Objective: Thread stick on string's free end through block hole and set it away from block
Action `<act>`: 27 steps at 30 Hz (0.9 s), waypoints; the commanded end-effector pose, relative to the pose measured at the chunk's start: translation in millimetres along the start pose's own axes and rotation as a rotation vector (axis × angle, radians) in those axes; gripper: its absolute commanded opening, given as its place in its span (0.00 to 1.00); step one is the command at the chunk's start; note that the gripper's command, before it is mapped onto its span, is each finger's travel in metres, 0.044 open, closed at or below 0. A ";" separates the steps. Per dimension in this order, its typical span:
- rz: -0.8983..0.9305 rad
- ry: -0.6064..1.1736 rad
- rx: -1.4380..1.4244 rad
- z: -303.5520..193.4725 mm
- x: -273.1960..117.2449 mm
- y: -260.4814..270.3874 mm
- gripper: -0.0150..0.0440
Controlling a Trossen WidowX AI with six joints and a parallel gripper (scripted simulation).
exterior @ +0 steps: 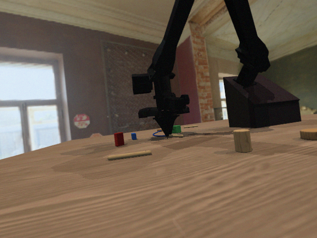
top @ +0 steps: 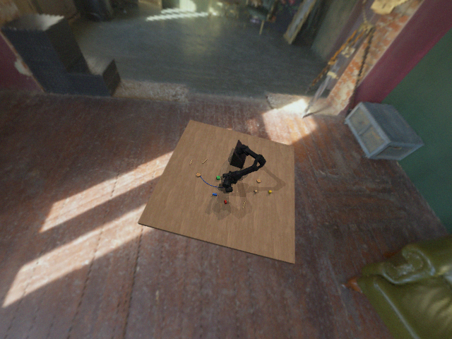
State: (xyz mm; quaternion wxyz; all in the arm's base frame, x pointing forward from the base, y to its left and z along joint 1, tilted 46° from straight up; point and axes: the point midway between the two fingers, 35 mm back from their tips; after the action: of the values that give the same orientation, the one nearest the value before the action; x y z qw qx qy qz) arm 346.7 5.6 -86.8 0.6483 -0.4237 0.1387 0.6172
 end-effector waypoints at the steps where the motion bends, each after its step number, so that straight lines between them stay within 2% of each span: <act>1: -0.005 0.005 -0.009 -0.9 -6.1 -2.3 0.25; 27: -0.004 0.007 -0.009 -1.9 -40.1 -2.6 0.25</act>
State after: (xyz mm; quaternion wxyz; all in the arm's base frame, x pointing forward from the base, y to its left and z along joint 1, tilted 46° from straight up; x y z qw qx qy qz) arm 338.0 -17.0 -66.6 0.6487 -0.4181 0.1412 0.6200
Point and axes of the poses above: the point midway between the two fingers, 35 mm back from their tips, its own x axis out along the fingers, its own y axis across the jaws, z = x × y, and after that the axes turned 3 degrees about -x, right-handed
